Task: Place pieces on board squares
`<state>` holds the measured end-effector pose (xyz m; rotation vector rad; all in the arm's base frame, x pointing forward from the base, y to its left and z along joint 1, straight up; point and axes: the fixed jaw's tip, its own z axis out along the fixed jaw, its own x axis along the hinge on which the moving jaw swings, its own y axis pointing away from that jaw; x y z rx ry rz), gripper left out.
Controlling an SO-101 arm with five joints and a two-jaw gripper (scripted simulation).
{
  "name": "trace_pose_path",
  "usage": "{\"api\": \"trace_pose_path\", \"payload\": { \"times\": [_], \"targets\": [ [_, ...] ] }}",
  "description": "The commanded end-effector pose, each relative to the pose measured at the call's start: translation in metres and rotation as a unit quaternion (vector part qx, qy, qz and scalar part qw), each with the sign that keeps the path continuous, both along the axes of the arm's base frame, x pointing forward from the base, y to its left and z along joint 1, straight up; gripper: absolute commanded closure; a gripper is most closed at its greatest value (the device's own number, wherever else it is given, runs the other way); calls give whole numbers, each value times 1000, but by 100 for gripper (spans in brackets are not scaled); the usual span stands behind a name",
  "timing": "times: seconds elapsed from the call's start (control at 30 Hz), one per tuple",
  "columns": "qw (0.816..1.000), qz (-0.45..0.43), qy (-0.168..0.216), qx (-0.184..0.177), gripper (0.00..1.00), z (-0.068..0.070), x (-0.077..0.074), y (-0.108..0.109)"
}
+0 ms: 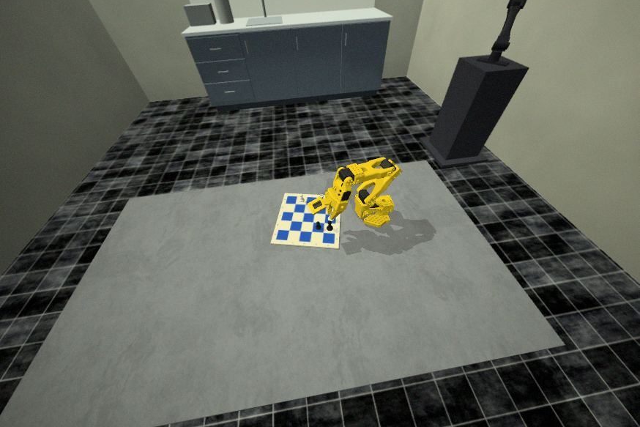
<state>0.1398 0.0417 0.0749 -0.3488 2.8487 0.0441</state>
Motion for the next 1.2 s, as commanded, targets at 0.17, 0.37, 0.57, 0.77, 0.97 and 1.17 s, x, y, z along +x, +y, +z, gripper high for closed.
{"api": "trace_pose_path", "payload": {
  "times": [0.17, 0.37, 0.57, 0.77, 0.97, 1.17],
  "targets": [
    [1000, -8, -3, 2, 90, 3, 0, -1],
    [999, 32, -3, 2, 86, 8, 3, 11],
    [989, 148, -4, 1, 75, 20, 5, 51],
    [965, 262, -6, 0, 64, 27, -3, 94],
    [954, 301, -7, 0, 60, 29, -8, 110],
    [954, 301, -7, 0, 60, 29, -8, 110]
  ]
}}
